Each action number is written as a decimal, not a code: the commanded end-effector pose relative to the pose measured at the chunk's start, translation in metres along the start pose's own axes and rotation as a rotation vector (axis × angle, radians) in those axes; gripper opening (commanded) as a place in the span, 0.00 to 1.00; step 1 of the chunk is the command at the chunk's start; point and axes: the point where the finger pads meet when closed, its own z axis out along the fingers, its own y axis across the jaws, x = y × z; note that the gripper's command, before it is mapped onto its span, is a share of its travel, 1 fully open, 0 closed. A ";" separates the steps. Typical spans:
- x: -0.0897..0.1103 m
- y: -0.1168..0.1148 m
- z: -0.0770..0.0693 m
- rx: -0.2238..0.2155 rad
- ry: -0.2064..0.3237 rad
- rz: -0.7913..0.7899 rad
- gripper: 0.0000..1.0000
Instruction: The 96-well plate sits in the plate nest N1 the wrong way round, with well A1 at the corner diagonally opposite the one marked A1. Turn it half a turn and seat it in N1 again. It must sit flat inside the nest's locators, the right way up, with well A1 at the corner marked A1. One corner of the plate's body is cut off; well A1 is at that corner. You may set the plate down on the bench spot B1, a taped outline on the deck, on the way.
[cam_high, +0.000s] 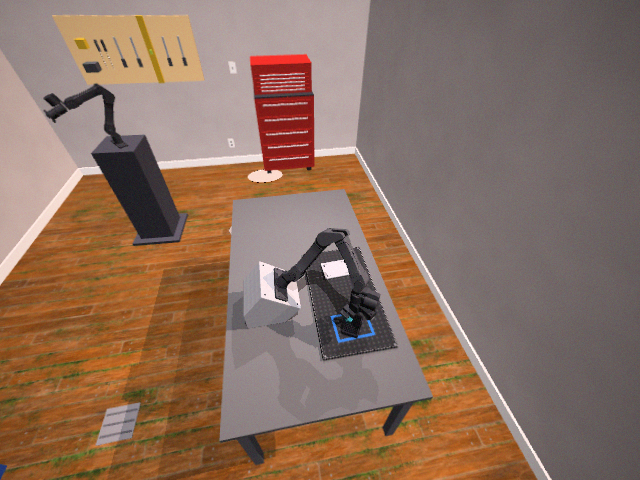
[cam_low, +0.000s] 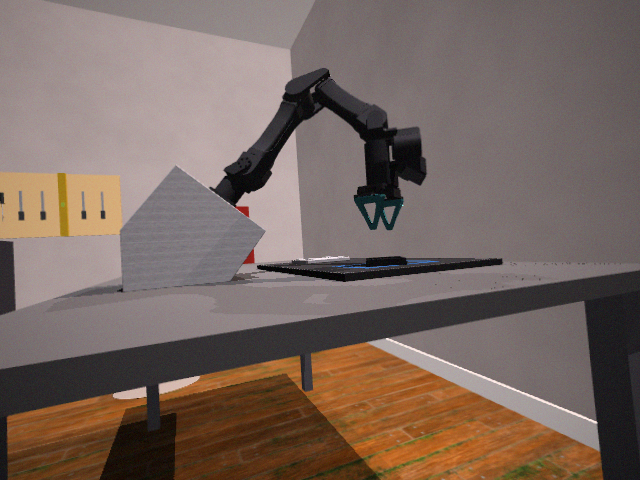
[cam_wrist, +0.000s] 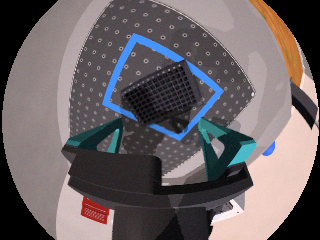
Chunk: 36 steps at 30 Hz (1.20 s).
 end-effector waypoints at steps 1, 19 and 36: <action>-0.004 0.000 -0.005 -0.003 -0.016 0.172 1.00; -0.004 0.000 -0.004 -0.007 -0.015 0.706 1.00; -0.004 0.000 -0.004 -0.010 -0.014 1.110 1.00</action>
